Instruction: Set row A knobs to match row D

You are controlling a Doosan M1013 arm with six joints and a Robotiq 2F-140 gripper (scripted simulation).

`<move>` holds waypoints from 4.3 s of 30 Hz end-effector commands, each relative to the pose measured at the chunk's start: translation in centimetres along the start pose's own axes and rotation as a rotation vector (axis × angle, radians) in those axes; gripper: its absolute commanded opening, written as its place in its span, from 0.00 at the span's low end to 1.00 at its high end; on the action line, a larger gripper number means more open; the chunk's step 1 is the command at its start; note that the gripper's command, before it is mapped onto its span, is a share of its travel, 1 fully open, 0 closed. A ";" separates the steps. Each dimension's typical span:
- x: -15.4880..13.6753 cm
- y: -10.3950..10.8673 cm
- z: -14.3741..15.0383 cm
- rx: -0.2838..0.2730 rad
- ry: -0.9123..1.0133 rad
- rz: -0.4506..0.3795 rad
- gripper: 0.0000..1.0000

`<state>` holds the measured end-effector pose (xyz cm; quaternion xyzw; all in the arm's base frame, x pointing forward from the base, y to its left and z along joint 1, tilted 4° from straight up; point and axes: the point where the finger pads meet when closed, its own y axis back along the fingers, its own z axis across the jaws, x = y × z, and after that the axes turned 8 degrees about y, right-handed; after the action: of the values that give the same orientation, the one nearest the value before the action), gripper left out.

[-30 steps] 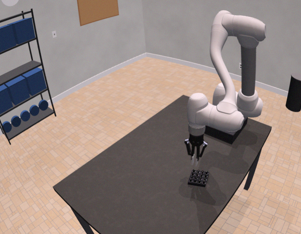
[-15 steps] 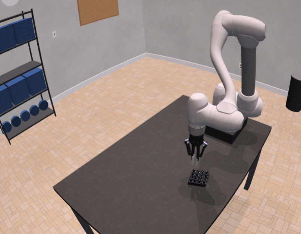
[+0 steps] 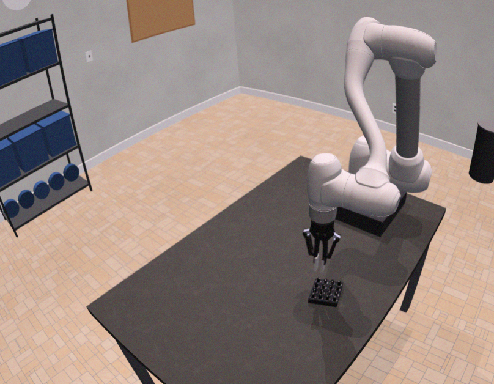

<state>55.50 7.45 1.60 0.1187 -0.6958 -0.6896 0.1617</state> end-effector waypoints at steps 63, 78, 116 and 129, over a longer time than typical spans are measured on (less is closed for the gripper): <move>0.0 -4.1 0.0 0.000 0.000 0.000 0.12; 0.0 -4.1 0.0 0.000 0.000 0.000 0.12; 0.0 -5.5 0.0 0.000 0.000 0.000 0.12; 0.0 -5.5 0.0 0.000 0.000 0.000 0.12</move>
<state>55.18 7.30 -3.91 0.1187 -0.6958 -0.6896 0.1617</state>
